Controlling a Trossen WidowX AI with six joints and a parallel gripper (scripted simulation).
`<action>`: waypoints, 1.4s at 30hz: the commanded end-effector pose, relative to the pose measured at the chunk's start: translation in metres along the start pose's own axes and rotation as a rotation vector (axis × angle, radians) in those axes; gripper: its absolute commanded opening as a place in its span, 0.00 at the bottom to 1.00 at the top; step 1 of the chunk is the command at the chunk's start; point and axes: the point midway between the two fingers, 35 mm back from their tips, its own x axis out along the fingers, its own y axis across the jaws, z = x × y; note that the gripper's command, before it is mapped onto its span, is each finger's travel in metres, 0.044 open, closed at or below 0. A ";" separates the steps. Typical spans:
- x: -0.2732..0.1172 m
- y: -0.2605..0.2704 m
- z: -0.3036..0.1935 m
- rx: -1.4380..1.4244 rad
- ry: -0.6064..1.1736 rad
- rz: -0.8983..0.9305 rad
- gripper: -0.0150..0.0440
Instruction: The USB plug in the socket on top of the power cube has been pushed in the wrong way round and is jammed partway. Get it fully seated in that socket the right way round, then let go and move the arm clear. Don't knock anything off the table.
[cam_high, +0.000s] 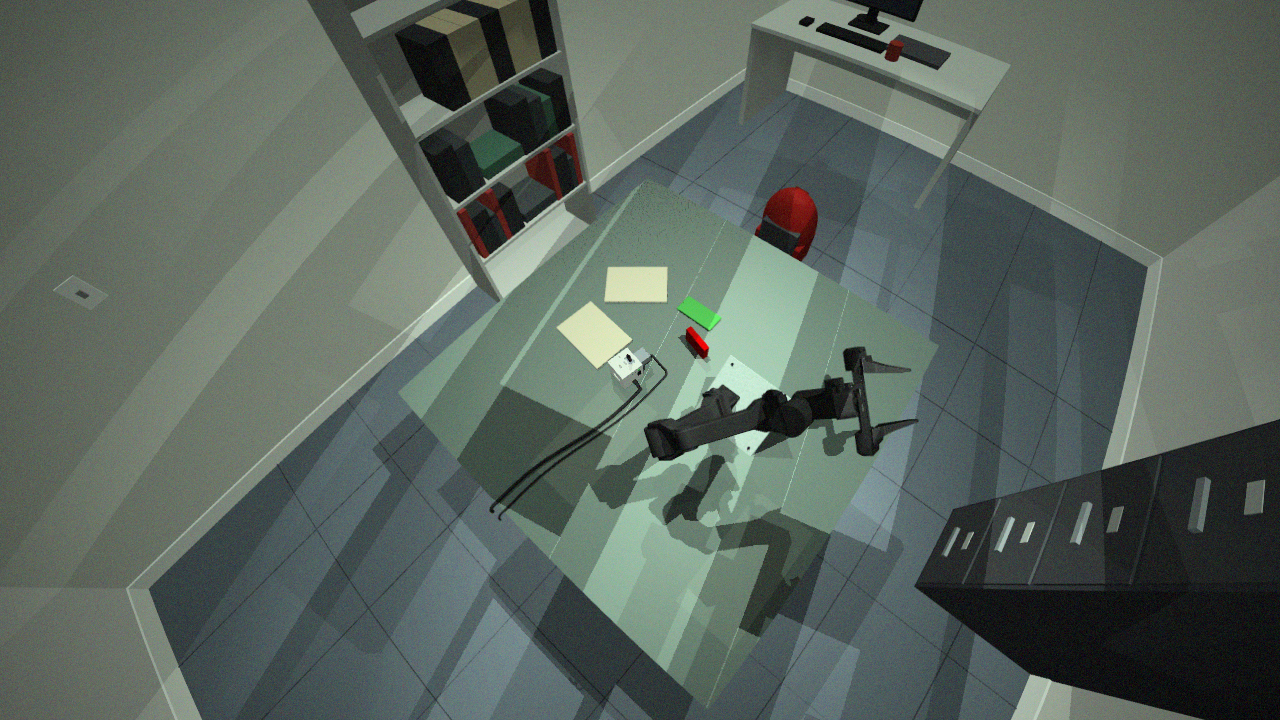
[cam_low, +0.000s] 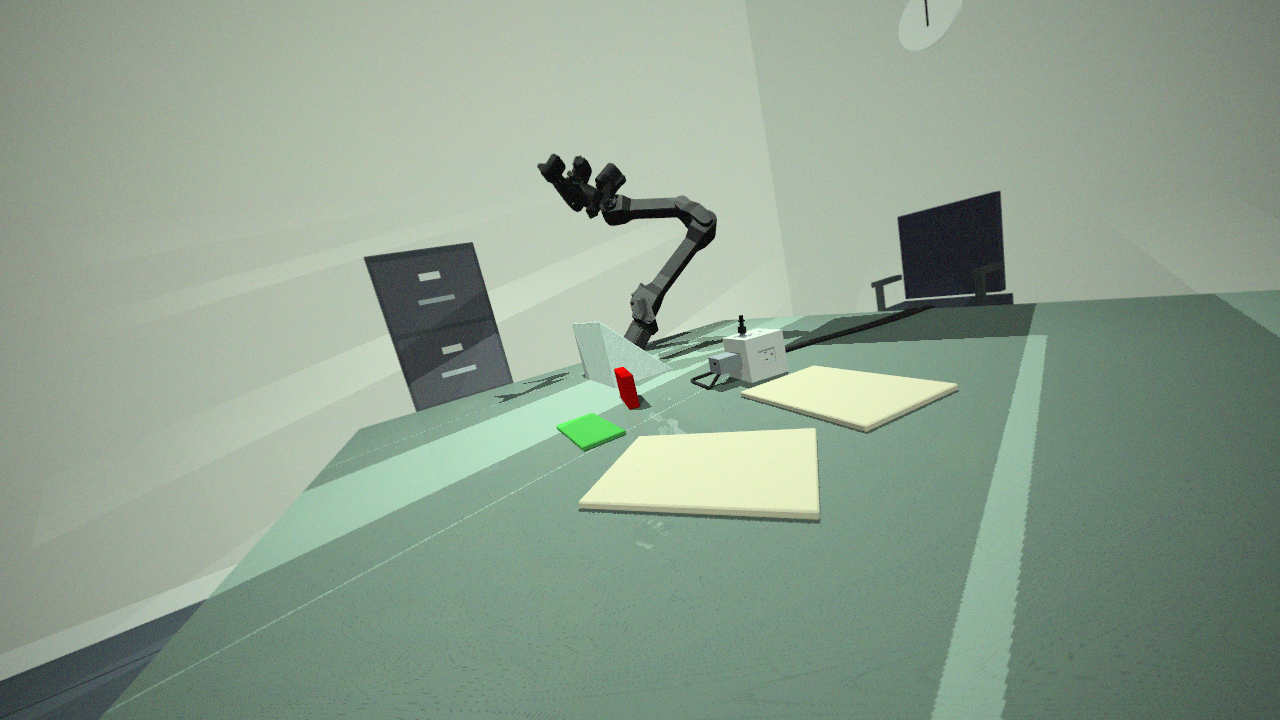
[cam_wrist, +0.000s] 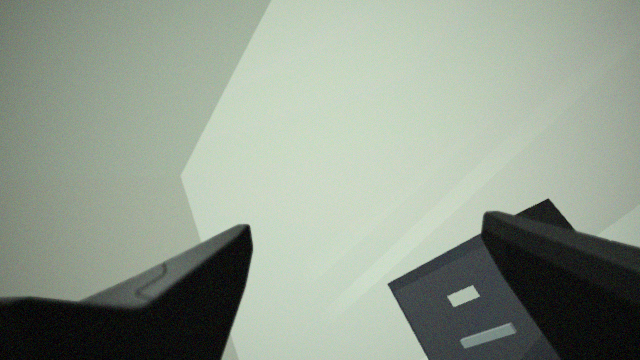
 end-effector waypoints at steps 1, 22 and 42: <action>0.000 0.004 -0.001 -0.007 0.007 0.013 0.98; -0.213 0.344 -0.079 -0.741 0.179 1.377 1.00; -0.595 0.283 -0.087 -1.266 -0.371 2.924 1.00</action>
